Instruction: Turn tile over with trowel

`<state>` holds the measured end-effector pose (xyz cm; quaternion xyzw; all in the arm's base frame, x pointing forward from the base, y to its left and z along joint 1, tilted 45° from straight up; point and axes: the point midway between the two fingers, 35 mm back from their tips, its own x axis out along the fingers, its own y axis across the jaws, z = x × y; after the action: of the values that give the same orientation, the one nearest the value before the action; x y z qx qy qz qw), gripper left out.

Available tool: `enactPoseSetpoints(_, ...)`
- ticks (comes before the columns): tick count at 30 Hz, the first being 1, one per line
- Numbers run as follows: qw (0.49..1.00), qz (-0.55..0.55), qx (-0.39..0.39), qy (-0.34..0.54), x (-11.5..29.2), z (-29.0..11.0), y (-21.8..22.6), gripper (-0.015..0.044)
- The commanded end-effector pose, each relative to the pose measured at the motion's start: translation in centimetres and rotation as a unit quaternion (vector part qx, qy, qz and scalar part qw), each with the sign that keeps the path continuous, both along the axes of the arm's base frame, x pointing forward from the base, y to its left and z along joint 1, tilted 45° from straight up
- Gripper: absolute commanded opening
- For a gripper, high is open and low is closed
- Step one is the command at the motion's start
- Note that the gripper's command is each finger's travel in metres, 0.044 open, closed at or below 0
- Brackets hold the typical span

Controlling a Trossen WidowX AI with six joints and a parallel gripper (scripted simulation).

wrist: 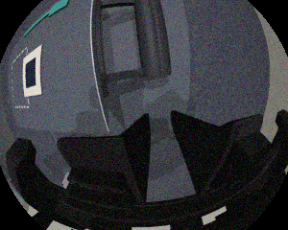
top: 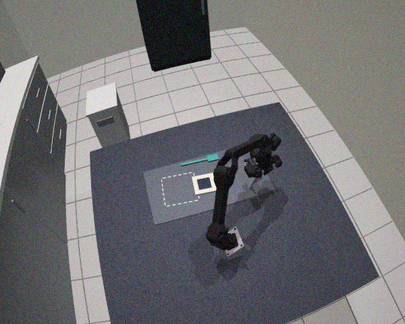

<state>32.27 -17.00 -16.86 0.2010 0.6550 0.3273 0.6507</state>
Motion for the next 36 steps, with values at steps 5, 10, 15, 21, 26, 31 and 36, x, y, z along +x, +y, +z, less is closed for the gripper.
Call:
enactPoseSetpoints(5, 1.000, -0.001, 0.001, -0.001, -0.1, 0.6, 1.2, 0.0100)
enactPoseSetpoints(10, 1.000, -0.001, 0.001, -0.001, -0.3, 0.7, 1.7, 0.0100)
enactPoseSetpoints(15, 1.000, -0.001, 0.001, -0.001, -0.4, 1.1, 2.1, 0.0100)
enactPoseSetpoints(21, 1.000, -0.001, 0.001, -0.001, -0.7, 1.7, 2.8, 0.0100)
enactPoseSetpoints(26, 1.000, -0.001, 0.002, -0.001, -0.8, 2.2, 3.3, 0.0100)
enactPoseSetpoints(31, 1.000, -0.001, 0.002, -0.001, -0.9, 2.6, 3.7, 0.0100)
enactPoseSetpoints(36, 1.000, -0.001, 0.002, -0.001, -1.0, 3.0, 4.1, 0.0100)
